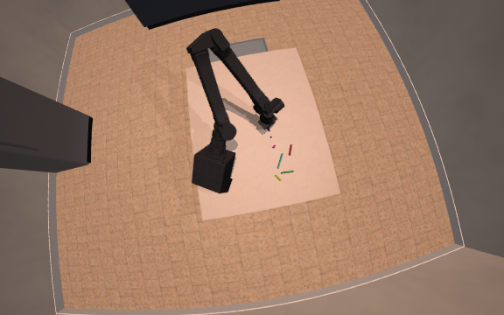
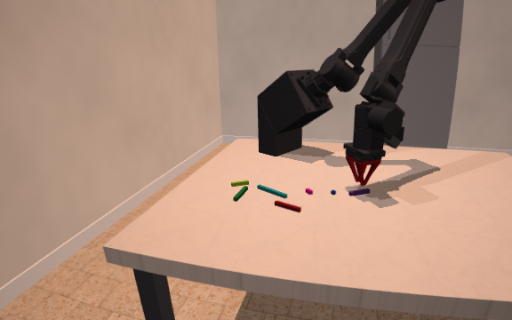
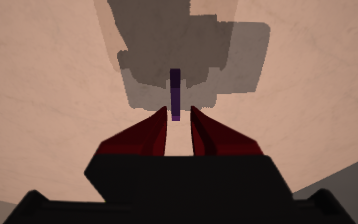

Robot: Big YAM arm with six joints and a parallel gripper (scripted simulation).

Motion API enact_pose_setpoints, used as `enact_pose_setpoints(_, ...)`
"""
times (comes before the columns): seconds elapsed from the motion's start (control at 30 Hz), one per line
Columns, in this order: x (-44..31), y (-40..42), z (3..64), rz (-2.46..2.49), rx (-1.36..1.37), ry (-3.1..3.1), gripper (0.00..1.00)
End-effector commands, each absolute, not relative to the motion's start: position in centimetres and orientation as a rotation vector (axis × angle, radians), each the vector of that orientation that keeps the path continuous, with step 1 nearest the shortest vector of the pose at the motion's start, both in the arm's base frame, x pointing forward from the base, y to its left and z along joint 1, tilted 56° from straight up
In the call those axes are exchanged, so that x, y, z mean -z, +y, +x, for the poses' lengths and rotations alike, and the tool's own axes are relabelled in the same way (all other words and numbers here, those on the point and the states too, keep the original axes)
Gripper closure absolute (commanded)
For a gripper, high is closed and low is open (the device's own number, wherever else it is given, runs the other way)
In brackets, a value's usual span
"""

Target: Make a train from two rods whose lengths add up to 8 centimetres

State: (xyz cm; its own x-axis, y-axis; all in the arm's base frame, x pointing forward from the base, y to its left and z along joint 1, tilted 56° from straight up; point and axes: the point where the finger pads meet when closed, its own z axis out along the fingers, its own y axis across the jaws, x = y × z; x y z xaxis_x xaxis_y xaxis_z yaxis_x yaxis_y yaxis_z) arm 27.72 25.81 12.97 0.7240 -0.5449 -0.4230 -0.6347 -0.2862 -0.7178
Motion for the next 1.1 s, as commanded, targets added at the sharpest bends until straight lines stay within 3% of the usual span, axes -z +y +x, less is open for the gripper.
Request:
enact_pose_setpoints(0.0,-12.53,26.59,27.62,-1.964,-0.136,0.903,0.77)
enact_pose_setpoints(1.07,-12.19,27.29,27.86,-1.967,-0.136,0.898,0.77)
